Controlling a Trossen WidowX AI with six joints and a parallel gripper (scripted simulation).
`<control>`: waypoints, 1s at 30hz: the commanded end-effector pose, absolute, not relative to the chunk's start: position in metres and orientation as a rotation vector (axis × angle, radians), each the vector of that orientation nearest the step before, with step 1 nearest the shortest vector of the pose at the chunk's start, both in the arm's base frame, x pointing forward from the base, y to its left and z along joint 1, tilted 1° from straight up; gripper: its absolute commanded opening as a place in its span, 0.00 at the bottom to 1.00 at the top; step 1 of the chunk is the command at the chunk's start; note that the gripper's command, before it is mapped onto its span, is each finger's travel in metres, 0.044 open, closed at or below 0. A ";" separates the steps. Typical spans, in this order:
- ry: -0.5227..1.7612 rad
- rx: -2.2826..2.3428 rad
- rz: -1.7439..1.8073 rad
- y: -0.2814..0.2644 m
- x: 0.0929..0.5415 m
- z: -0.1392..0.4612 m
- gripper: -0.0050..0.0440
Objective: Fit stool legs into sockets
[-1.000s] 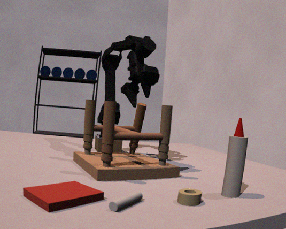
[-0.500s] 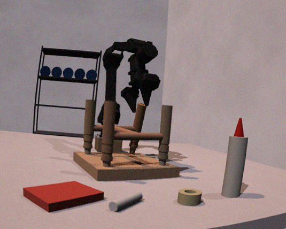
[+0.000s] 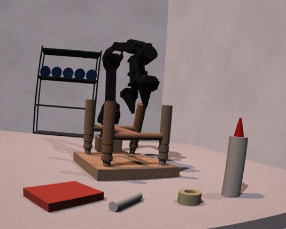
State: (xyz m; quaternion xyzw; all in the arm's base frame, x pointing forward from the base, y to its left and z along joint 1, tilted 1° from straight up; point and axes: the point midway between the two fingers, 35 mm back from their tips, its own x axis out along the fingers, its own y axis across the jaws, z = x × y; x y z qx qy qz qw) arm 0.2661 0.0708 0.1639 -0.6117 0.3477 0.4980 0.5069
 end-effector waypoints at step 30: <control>0.847 -1.474 1.200 0.067 0.253 0.163 1.00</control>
